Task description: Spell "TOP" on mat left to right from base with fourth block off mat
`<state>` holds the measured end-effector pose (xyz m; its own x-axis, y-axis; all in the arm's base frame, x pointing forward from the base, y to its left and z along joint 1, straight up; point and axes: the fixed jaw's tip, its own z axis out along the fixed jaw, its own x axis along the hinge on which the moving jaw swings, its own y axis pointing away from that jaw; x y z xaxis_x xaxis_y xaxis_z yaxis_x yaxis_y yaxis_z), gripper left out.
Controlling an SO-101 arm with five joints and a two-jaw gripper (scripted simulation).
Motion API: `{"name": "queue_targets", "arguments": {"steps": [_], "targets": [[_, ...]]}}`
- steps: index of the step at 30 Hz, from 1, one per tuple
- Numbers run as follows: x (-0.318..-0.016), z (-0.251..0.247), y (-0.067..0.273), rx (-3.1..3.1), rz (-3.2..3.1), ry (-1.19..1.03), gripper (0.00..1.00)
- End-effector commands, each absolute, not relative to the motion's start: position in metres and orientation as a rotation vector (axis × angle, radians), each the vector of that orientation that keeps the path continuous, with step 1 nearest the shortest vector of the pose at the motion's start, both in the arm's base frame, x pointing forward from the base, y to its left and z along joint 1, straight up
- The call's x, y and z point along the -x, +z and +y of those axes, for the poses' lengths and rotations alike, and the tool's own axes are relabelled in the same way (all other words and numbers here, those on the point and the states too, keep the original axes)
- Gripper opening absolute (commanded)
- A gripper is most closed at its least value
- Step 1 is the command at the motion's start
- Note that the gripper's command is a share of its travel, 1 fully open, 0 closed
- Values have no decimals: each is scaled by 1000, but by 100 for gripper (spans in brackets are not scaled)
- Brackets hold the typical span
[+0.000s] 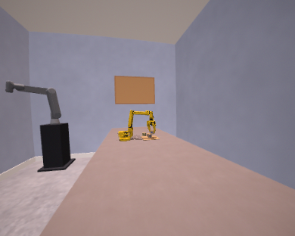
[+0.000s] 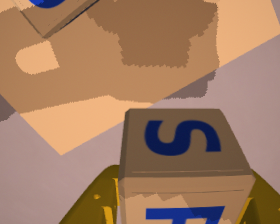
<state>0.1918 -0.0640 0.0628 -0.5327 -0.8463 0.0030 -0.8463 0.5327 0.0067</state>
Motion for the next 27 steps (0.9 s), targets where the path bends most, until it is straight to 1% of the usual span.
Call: {"name": "queue_targets", "arguments": {"steps": [1, 10, 27], "targets": [[-199, -63, 80, -1764, -2677, 133, 0], [-194, -59, 78, -2079, -2425, 139, 0], [-192, -57, 77, -2206, -2303, 141, 0]]}}
